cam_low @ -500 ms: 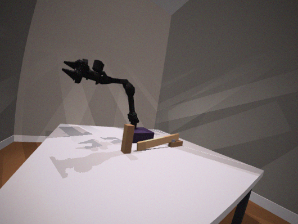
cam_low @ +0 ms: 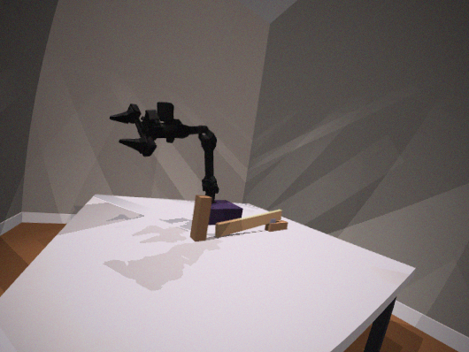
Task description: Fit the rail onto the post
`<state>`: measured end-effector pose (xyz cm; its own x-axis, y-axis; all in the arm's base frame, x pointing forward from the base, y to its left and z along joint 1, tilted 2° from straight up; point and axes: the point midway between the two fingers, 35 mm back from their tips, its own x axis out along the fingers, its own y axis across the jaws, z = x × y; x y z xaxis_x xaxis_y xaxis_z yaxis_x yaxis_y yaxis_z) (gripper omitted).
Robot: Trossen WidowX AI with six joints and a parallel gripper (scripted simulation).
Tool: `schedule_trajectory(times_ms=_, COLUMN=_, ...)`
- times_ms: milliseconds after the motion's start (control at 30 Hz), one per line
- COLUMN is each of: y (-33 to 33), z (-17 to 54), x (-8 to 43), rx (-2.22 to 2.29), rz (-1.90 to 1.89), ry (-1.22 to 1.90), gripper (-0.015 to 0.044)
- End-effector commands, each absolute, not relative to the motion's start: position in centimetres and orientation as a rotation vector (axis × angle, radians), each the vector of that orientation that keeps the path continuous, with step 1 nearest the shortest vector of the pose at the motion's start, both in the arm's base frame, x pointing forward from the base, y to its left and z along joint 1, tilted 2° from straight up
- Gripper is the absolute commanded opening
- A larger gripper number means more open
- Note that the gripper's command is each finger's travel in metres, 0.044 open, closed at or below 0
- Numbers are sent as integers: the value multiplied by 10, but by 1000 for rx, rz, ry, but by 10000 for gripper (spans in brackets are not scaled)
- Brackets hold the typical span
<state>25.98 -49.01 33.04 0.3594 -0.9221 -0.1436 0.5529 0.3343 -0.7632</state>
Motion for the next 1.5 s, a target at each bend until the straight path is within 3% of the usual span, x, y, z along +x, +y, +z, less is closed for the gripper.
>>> schedule_trajectory(times_ms=0, y=-466, z=319, x=285, rx=-715, rz=-950, ry=681, gripper=440)
schedule_trajectory(times_ms=467, y=-345, z=230, x=382, rx=-833, rz=-442, ry=857, gripper=440)
schedule_trajectory(times_ms=900, y=-207, z=169, x=411, rx=-969, rz=36, ry=961, gripper=440)
schedule_trajectory(times_ms=1167, y=-144, z=115, x=386, rx=-1085, rz=391, ry=1083, gripper=440)
schedule_trajectory(times_ms=1467, y=-48, z=47, x=299, rx=-1253, rz=1102, ry=1197, gripper=440)
